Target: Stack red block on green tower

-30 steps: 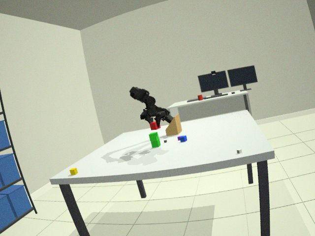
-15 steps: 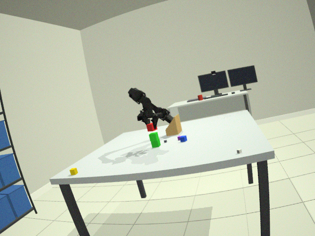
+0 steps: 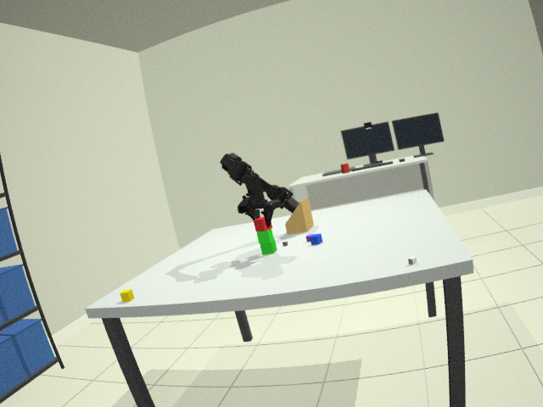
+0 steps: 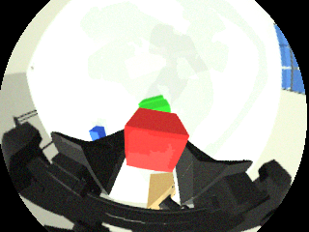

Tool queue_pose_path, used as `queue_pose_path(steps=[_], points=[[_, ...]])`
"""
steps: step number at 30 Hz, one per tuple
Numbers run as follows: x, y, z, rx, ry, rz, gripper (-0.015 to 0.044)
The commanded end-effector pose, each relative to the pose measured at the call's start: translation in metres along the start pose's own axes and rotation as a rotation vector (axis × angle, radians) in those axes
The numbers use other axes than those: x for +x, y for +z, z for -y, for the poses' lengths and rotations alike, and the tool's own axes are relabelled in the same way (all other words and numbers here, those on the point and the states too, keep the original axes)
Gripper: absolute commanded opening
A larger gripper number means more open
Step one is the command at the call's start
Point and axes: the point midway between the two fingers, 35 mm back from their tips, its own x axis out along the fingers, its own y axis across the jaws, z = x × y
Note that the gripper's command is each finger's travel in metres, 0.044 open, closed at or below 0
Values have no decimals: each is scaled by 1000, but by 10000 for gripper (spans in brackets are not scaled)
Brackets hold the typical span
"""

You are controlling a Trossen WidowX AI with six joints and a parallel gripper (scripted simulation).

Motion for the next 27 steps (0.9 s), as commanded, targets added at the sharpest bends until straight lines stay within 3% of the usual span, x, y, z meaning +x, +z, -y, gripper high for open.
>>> queue_pose_path(steps=[1, 9, 25, 27], points=[[0, 1, 0, -3, -2, 5, 0], [-4, 1, 0, -3, -2, 5, 0], [0, 0, 0, -1, 0, 0, 420], [0, 0, 0, -1, 0, 0, 440]])
